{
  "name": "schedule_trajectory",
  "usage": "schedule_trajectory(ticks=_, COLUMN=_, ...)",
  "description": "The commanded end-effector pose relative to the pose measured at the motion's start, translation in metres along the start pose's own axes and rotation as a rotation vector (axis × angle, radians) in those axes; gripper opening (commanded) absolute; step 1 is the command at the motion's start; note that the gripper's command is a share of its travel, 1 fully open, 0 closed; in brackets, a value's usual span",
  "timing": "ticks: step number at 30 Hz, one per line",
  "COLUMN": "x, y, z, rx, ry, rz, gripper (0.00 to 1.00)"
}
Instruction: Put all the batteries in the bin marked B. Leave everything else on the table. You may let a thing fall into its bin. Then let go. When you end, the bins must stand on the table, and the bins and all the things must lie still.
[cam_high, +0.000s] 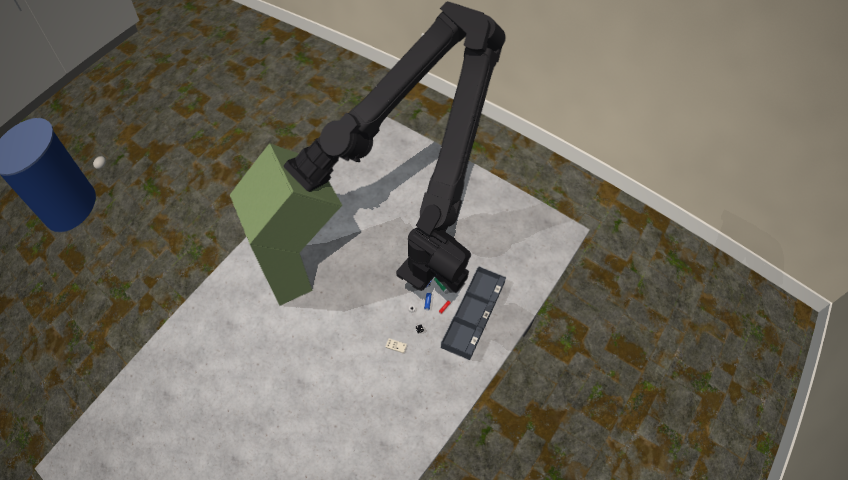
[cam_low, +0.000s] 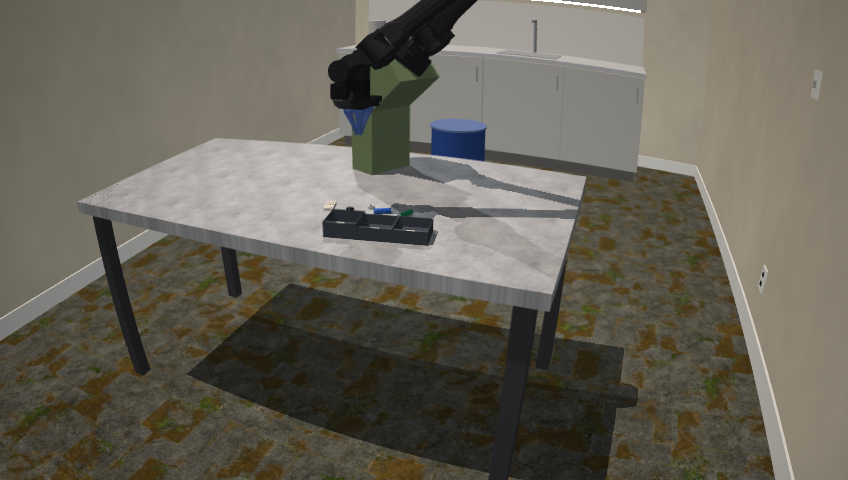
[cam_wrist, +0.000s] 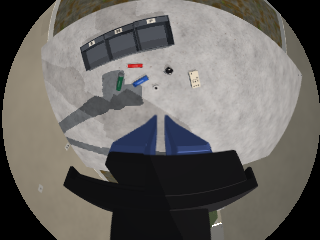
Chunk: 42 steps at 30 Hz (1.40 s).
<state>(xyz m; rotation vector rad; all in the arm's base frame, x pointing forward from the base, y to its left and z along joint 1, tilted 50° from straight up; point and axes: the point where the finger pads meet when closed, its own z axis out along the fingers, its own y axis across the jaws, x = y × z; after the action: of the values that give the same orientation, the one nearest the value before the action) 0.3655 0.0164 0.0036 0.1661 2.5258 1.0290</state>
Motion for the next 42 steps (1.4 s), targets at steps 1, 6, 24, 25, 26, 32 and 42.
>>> schedule_trajectory(ticks=1, x=-0.003, y=0.008, z=-0.002, rx=-0.004, ry=-0.009, rz=-0.019, gripper=0.09)
schedule_trajectory(ticks=6, x=-0.003, y=0.009, z=-0.002, rx=-0.003, ry=-0.008, rz=-0.019, gripper=0.09)
schedule_trajectory(ticks=24, x=-0.04, y=0.009, z=0.041, rx=-0.002, ry=-0.007, rz=-0.201, gripper=0.09)
schedule_trajectory(ticks=25, x=-0.045, y=0.01, z=0.047, rx=-0.002, ry=-0.007, rz=-0.195, gripper=0.09)
schedule_trajectory(ticks=26, x=-0.05, y=0.011, z=0.054, rx=-0.002, ry=-0.007, rz=-0.195, gripper=0.09)
schedule_trajectory(ticks=32, x=-0.081, y=0.015, z=0.092, rx=-0.003, ry=-0.006, rz=-0.193, gripper=0.09)
schedule_trajectory(ticks=42, x=-0.123, y=0.021, z=0.143, rx=-0.004, ry=-0.006, rz=-0.192, gripper=0.09)
